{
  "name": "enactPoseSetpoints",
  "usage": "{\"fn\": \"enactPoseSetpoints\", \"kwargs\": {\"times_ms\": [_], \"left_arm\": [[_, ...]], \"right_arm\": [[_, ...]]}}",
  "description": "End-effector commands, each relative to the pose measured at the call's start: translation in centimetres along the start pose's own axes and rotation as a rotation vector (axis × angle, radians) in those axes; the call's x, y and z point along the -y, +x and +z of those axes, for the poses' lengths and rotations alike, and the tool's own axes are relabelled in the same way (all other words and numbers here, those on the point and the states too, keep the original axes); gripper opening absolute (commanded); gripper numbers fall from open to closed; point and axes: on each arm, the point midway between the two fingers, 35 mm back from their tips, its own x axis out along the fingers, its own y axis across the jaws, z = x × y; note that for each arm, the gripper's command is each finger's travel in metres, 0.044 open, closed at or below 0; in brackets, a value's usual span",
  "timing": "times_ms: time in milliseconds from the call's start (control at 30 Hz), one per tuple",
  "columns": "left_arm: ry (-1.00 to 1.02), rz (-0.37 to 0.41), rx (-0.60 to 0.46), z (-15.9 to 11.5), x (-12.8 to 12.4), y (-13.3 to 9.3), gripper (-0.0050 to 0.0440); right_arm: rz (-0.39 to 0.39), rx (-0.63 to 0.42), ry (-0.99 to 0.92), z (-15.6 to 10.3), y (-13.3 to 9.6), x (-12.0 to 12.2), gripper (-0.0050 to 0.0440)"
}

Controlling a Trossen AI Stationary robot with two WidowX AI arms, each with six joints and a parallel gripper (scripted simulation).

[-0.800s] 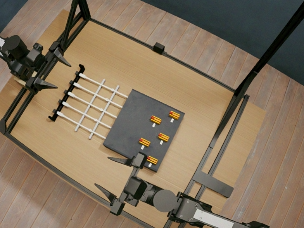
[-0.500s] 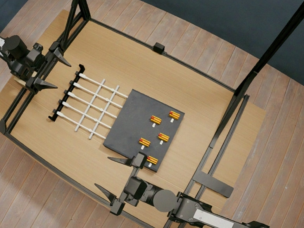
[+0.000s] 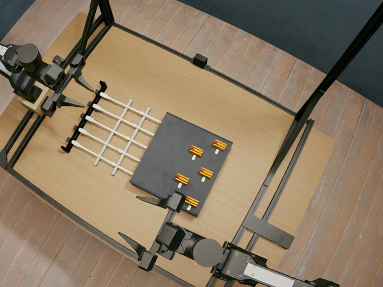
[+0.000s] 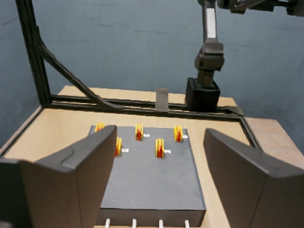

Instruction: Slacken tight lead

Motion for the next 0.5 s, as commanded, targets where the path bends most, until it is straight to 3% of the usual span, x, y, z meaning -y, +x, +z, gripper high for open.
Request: {"fn": "enactPoseSetpoints", "kwargs": {"times_ms": [0, 233, 300, 333, 467], "left_arm": [[0.0, 0.0, 0.016, 0.7, 0.0, -0.1, 0.044], [0.0, 0.0, 0.016, 0.7, 0.0, -0.1, 0.044], [0.0, 0.0, 0.016, 0.7, 0.0, -0.1, 0.044], [0.0, 0.0, 0.016, 0.7, 0.0, -0.1, 0.044], [0.0, 0.0, 0.016, 0.7, 0.0, -0.1, 0.044]], "right_arm": [[-0.003, -0.266, 0.006, -3.0, 1.8, -1.8, 0.0209], [0.006, -0.639, 0.002, -9.3, 4.4, -4.7, 0.0209], [0.006, -0.639, 0.002, -9.3, 4.4, -4.7, 0.0209], [0.016, -0.556, -0.006, -8.6, 3.4, -4.3, 0.0209], [0.015, -0.787, -0.004, -12.2, 5.1, -5.9, 0.0209]]}}
